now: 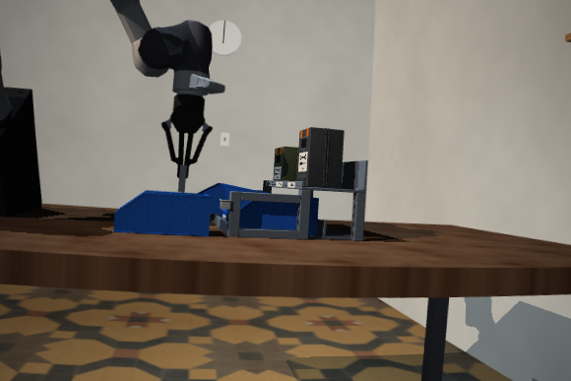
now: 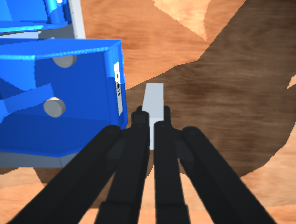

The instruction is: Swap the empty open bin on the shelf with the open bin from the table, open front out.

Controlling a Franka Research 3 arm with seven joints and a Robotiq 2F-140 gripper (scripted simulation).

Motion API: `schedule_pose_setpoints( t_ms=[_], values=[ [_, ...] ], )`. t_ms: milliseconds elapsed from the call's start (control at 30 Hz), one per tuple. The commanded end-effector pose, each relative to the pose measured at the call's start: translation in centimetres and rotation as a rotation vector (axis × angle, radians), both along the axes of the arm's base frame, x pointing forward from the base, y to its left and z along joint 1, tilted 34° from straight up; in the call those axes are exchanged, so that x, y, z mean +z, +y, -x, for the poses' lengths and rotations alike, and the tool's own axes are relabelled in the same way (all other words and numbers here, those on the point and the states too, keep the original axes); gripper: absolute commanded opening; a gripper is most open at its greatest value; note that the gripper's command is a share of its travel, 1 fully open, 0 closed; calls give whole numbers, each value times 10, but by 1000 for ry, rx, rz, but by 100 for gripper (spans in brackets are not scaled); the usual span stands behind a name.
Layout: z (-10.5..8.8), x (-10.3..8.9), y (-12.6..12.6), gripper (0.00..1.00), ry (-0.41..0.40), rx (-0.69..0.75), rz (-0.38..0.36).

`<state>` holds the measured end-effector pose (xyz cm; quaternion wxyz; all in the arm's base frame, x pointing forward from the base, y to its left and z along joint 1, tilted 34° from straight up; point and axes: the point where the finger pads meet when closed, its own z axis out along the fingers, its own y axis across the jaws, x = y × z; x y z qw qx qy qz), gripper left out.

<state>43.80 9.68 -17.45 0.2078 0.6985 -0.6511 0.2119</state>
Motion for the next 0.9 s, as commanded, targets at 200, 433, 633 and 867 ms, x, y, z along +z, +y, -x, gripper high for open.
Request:
schedule_pose_setpoints(
  t_ms=[200, 433, 633, 867],
  values=[
    [-7, -19, -9, 0, -9, 17, -10],
    [-7, -31, -16, 0, -9, 17, -10],
    [-7, -35, -19, 0, -9, 17, -10],
    [-7, -36, -20, 0, -9, 17, -10]
  ],
)
